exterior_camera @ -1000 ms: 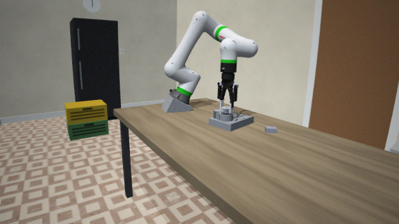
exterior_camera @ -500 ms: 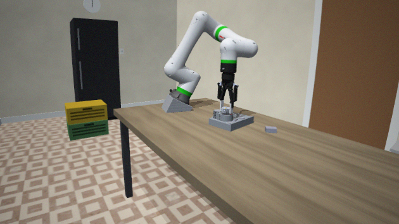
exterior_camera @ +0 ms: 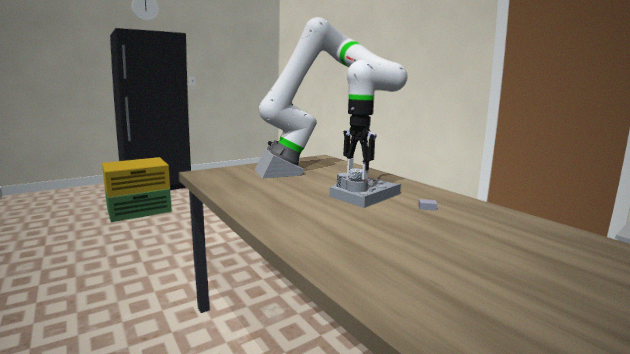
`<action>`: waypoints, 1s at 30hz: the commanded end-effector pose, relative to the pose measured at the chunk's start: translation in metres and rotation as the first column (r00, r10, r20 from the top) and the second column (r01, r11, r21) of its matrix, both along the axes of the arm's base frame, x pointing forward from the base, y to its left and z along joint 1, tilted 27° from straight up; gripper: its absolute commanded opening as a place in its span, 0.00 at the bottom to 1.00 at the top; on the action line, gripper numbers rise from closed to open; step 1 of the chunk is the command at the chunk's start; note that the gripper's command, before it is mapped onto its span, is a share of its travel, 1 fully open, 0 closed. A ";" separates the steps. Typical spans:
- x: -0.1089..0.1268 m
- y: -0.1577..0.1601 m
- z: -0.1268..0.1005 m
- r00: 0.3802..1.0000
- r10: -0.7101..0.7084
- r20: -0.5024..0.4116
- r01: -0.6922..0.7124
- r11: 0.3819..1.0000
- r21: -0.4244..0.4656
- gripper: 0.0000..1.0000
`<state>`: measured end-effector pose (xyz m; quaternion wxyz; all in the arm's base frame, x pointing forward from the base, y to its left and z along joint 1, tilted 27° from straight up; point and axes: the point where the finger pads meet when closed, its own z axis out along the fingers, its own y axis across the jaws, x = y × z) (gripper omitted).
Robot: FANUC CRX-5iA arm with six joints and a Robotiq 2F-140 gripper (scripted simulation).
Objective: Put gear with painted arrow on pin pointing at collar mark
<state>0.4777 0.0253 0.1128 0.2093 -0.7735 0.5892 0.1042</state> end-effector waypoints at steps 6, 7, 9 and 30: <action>0.000 0.000 0.000 1.000 0.000 0.000 0.000 1.000 0.000 0.00; 0.000 0.000 0.000 1.000 0.000 0.000 0.000 1.000 0.000 0.00; 0.000 0.000 0.000 1.000 0.000 0.000 0.000 1.000 0.000 0.00; 0.000 0.000 0.000 1.000 0.000 0.000 0.000 1.000 0.000 1.00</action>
